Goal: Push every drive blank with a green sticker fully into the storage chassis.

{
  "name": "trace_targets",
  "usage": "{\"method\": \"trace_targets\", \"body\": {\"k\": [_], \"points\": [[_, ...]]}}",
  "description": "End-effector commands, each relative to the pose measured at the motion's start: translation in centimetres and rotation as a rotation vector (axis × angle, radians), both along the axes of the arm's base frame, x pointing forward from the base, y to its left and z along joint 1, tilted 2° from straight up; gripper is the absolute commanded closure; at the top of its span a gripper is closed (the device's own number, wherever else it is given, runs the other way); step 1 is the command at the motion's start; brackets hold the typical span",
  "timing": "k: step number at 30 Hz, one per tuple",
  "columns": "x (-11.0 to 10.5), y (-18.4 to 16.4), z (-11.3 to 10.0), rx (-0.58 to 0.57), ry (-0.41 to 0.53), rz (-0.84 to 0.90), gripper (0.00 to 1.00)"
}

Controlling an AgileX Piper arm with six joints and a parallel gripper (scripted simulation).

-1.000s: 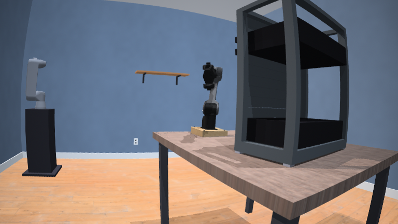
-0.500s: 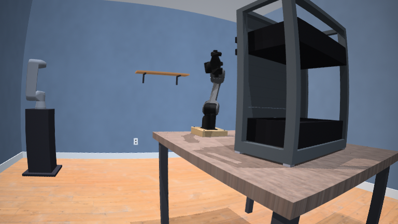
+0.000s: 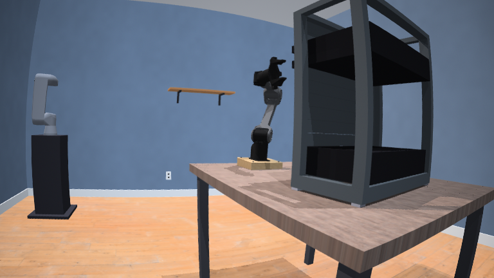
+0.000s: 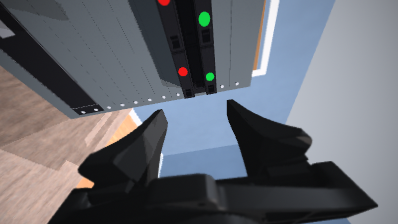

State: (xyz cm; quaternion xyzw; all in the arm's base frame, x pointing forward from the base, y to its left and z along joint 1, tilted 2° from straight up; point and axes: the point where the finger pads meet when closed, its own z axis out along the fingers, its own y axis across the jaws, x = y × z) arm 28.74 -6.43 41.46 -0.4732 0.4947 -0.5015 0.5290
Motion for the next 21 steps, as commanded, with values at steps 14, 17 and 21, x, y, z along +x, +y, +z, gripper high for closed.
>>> {"method": "trace_targets", "body": {"k": [14, 17, 21], "points": [[-1.1, 2.7, 0.8, -0.029, 0.018, 0.096, 0.0], [-1.2, 2.9, 0.8, -0.031, 0.02, 0.103, 0.0], [-1.2, 3.0, 0.8, -0.032, 0.022, 0.106, 0.0]]}}
